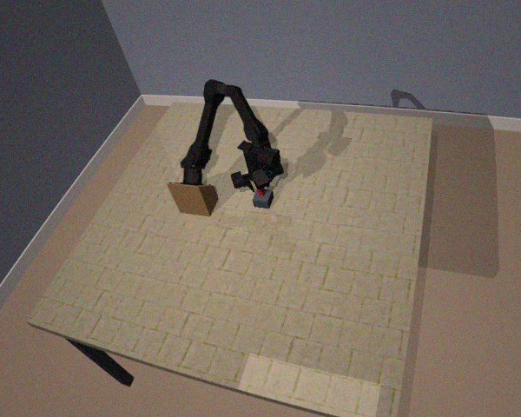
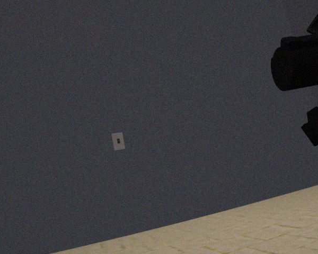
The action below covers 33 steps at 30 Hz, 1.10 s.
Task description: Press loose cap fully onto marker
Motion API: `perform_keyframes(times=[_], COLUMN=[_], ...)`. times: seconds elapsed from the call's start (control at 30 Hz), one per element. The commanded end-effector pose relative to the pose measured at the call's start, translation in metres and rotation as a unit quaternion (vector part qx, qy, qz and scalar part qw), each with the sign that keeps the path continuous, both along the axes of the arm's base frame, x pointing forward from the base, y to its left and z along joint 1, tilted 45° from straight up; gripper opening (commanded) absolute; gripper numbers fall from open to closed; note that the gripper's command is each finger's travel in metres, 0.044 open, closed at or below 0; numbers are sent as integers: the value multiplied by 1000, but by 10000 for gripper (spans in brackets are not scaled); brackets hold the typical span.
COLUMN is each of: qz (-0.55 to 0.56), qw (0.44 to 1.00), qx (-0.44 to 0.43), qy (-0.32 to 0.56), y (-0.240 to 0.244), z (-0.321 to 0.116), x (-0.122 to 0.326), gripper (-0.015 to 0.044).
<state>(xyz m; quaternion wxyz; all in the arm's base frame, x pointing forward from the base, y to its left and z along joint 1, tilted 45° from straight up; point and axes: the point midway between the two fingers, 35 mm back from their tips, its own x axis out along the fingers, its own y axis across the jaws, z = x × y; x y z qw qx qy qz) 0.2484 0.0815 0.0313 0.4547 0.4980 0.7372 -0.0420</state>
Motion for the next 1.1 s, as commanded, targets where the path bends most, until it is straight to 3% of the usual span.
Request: perform_keyframes(times=[0.0,0.13,0.37,0.47,0.63,0.83,1.0,1.07], qz=[0,0,-1,0,121,314,334,334], qw=[1000,1000,1000,1000,986,897,883,883], qx=[0,0,-2,-1,15,40,43,43], qy=[0,0,0,0,-118,-307,-327,-327], y=[0,0,-51,-53,-51,-47,-47,-47], z=[0,0,51,53,51,47,47,47], x=[0,0,7,7,7,6,6,6], gripper=[341,440,440,440,309,151,20,0])
